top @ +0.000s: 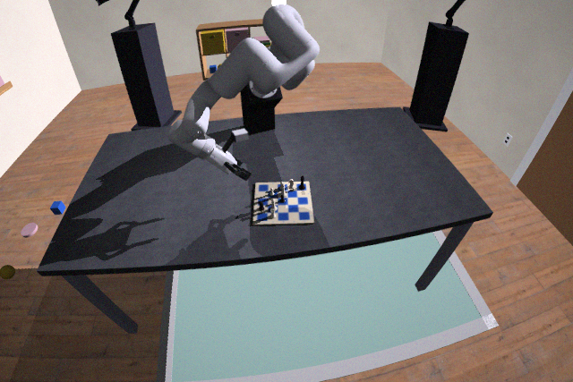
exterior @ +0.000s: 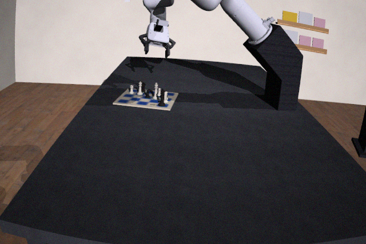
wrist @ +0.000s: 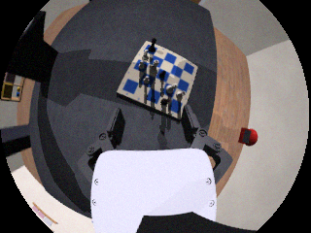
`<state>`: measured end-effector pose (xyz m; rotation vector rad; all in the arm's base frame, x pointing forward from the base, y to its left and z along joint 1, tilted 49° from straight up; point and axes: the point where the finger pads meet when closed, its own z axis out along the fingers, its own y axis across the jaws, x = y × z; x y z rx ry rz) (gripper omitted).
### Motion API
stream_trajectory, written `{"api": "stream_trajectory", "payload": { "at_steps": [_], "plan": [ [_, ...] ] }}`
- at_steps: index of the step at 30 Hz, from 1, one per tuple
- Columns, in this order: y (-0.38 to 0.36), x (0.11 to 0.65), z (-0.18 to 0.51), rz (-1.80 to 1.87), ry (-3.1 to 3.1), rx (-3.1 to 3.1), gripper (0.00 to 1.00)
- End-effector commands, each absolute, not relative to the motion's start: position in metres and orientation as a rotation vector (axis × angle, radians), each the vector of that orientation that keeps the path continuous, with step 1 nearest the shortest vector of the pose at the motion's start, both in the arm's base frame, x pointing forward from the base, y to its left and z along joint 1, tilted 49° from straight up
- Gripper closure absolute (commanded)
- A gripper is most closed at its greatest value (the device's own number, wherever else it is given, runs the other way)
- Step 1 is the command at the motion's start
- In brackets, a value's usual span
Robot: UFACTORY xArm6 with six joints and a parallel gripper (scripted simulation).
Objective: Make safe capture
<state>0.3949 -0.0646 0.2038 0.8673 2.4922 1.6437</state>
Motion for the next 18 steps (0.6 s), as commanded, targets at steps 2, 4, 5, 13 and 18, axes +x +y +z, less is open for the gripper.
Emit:
{"api": "stream_trajectory", "payload": {
  "at_steps": [2, 4, 5, 13, 18],
  "plan": [
    [-0.05, 0.401, 0.217, 1.331, 2.463, 0.81, 0.0],
    [-0.05, 0.401, 0.217, 1.331, 2.463, 0.81, 0.0],
    [-0.045, 0.403, 0.221, 1.239, 2.45, 0.786, 0.0],
    [-0.037, 0.405, 0.227, 1.08, 2.422, 0.744, 0.0],
    [-0.031, 0.407, 0.233, 0.952, 2.393, 0.709, 0.0]
  ]
}}
